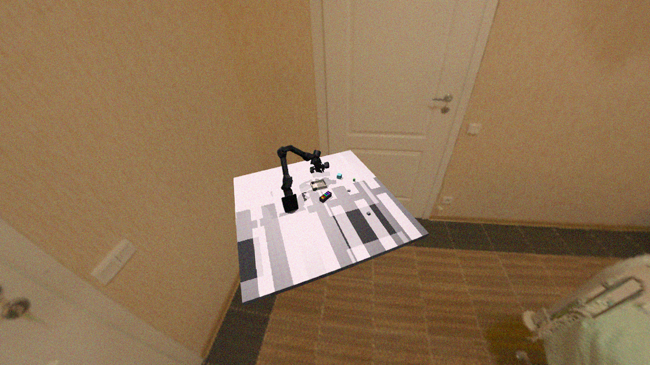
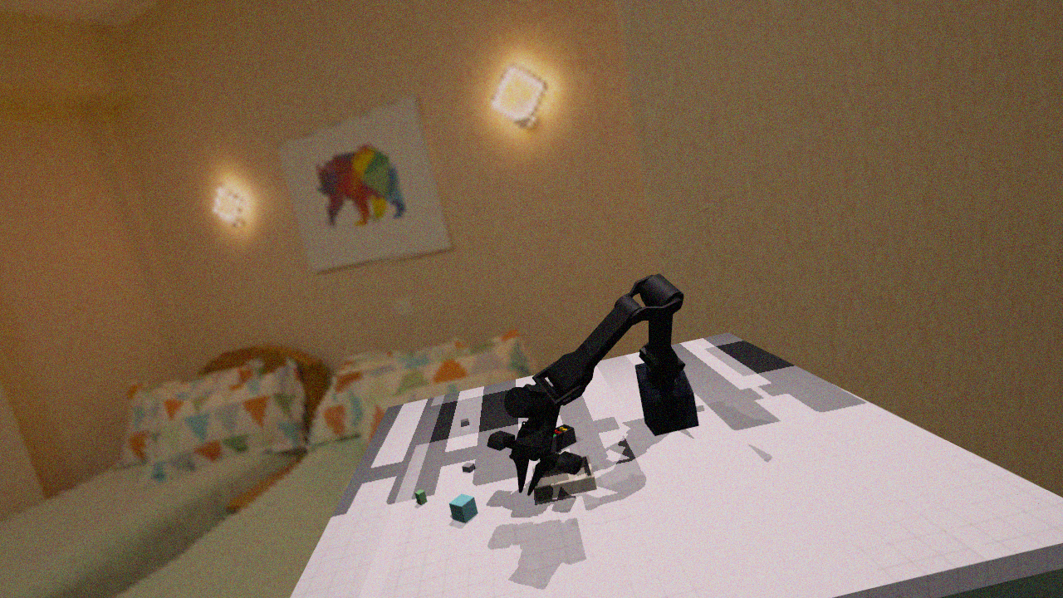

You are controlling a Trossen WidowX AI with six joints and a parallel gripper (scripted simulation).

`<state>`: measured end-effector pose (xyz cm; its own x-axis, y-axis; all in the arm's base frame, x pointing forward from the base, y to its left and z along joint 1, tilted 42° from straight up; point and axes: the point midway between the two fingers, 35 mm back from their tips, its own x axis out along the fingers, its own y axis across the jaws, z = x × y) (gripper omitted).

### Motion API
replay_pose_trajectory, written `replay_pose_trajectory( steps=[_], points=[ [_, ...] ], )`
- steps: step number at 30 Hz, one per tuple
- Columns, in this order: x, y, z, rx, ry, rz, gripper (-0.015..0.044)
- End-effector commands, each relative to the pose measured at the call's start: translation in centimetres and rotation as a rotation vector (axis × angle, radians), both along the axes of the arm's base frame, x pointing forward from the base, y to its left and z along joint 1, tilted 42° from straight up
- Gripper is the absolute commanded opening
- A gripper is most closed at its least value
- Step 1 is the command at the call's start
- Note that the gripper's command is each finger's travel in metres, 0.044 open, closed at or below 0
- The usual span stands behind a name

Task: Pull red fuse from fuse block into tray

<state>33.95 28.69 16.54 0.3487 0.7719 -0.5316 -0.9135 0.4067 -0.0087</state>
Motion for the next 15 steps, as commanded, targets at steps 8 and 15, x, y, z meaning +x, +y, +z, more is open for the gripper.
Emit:
replay_pose_trajectory(
  steps=[8,15],
  points=[
    [1.4,-13.1,-12.0,0.008,0.857,-0.596,0.0069],
    [-2.4,-21.8,-17.6,0.118,1.526,-1.114,0.0069]
  ],
)
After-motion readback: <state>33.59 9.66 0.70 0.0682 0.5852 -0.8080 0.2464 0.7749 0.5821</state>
